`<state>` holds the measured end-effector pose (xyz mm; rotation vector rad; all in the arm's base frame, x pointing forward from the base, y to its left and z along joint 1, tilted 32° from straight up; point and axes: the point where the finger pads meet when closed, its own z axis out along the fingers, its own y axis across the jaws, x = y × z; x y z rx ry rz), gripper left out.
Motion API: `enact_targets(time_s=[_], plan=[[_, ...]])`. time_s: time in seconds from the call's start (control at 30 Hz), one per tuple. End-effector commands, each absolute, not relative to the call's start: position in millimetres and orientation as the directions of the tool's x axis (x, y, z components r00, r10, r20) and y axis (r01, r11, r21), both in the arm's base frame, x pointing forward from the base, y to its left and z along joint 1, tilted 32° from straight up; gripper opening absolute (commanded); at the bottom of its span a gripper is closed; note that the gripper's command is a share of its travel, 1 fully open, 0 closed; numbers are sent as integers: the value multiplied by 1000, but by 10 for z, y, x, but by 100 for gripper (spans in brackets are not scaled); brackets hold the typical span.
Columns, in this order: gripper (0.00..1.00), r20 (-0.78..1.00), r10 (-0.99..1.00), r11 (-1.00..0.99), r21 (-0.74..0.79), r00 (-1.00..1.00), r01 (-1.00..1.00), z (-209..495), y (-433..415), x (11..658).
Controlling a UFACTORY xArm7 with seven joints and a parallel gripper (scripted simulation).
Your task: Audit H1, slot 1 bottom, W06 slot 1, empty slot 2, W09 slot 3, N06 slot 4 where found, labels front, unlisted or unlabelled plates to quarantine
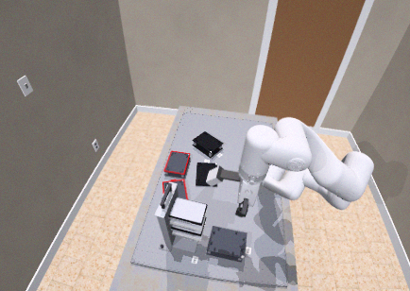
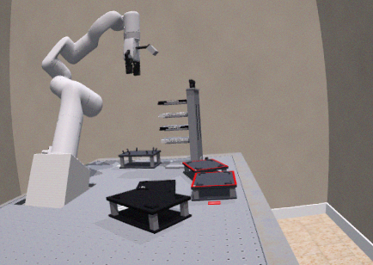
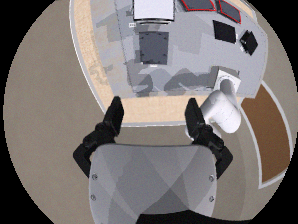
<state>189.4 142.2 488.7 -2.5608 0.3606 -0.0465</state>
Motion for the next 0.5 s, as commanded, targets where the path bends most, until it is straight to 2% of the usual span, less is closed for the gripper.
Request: enact_targets(time_s=[0.0,0.47], plan=[[100,-41,-266,-812,-528,963,-247,4898,1439,1813],[100,-41,-266,-812,-528,963,-247,4921,1563,1398]])
